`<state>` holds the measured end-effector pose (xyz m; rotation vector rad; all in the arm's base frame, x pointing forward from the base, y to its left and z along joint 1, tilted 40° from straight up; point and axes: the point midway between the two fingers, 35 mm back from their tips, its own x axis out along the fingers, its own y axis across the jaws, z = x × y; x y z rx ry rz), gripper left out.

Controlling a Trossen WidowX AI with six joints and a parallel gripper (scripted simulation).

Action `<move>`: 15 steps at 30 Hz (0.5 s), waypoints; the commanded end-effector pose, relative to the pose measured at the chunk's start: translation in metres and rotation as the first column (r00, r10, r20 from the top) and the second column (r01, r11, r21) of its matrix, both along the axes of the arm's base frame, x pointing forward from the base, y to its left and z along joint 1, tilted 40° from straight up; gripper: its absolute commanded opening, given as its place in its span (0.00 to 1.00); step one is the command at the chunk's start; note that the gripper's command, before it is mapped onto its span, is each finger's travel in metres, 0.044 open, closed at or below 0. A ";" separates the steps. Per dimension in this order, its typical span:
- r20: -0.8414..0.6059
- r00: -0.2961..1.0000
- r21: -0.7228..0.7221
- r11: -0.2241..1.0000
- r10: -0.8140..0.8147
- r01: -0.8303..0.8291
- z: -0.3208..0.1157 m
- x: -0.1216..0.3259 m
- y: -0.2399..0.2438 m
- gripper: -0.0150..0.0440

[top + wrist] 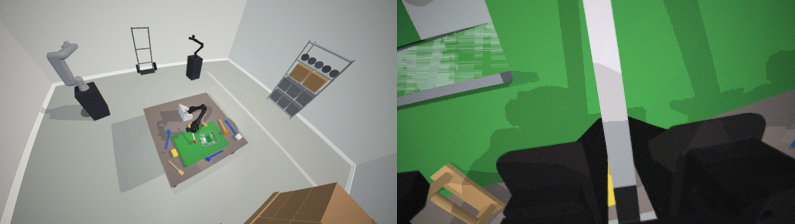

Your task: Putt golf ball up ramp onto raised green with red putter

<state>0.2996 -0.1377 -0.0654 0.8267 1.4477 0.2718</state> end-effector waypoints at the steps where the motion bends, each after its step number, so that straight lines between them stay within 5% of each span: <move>1: 0.018 1.000 -0.016 1.000 -0.007 0.007 0.021 -0.001 -0.018 0.25; 15: 0.015 1.000 -0.012 1.000 -0.011 0.011 0.033 -0.004 -0.027 0.25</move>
